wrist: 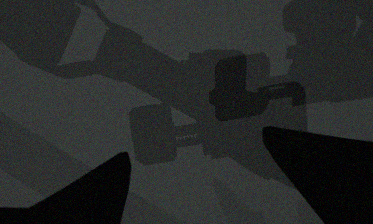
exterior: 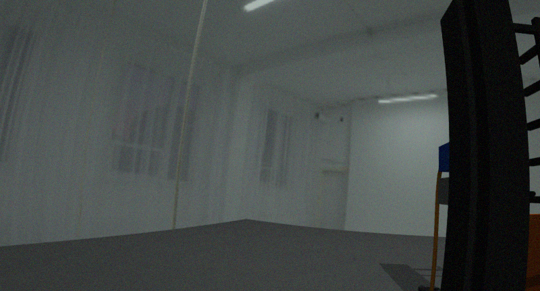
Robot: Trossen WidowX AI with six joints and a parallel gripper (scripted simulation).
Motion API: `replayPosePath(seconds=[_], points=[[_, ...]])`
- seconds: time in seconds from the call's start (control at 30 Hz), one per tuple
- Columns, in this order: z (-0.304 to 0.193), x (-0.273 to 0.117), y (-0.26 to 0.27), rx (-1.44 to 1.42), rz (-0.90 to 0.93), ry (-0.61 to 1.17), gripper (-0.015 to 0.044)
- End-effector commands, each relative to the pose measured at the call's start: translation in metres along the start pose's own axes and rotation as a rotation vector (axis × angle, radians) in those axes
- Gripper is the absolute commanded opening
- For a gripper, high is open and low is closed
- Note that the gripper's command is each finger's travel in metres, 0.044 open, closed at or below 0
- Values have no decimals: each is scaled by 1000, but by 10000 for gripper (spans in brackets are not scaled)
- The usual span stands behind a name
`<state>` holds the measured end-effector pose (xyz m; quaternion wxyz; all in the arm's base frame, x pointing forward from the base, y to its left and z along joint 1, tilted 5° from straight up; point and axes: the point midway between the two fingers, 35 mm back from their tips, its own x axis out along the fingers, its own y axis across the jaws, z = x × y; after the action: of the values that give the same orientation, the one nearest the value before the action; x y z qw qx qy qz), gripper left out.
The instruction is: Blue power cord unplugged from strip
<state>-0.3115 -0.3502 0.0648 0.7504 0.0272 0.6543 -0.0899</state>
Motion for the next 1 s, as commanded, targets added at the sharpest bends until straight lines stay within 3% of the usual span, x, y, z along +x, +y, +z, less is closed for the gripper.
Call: replayPosePath(seconds=[0.0,0.27,0.63,0.97], points=[[3,0,-1,4,1,0,374],[118,1,-32,160,46,25,164],[281,7,-29,347,43,71,160],[401,10,24,530,53,108,160]])
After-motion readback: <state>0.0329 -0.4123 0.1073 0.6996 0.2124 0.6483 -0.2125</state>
